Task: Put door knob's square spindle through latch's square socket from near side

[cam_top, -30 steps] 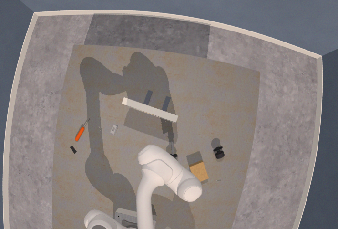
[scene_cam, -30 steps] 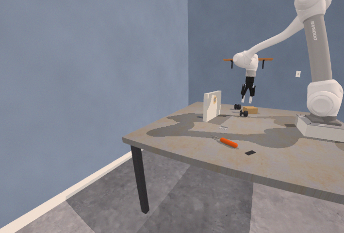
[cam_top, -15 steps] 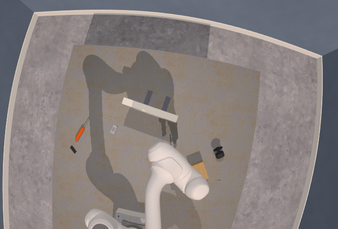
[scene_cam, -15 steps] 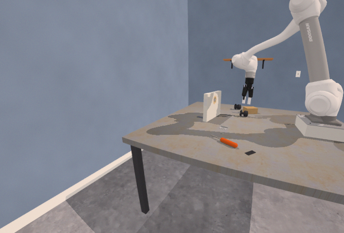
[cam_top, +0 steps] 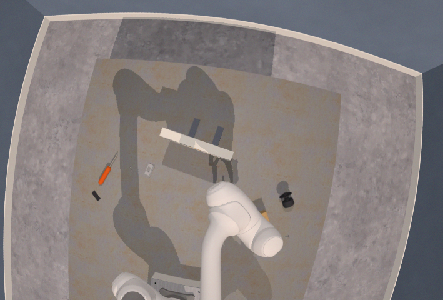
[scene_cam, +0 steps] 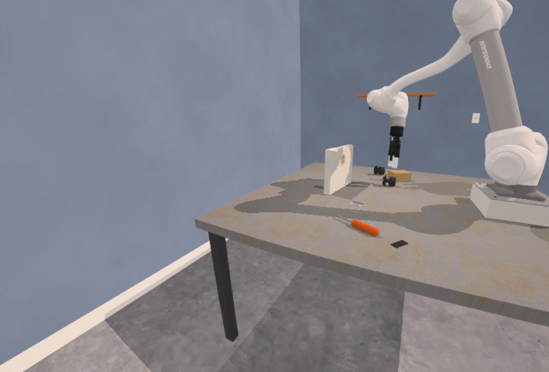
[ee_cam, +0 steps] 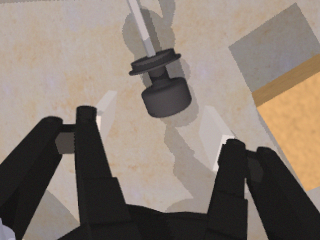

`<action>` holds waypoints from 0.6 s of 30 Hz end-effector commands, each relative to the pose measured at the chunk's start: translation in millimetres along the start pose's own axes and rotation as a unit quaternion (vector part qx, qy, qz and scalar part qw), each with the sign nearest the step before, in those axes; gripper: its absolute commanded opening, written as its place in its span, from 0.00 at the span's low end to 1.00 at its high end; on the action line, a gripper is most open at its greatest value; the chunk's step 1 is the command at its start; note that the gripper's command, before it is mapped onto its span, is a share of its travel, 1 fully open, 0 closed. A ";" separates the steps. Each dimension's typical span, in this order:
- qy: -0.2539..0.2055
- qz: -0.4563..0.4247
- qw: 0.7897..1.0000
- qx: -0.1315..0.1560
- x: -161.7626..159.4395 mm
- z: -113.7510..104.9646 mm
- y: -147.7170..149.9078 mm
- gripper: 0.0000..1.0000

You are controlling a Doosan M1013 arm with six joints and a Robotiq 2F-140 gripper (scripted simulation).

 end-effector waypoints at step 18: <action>-0.049 -0.253 0.966 0.029 16.1 17.2 14.3 0.57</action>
Point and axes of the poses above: the point where the finger pads meet when closed, its own z axis out along the fingers, its own y axis across the jaws, x = y × z, the point moved 7 cm from there along -z, back along the fingers, and after that the axes turned 11 degrees about z, right-handed, at the moved point
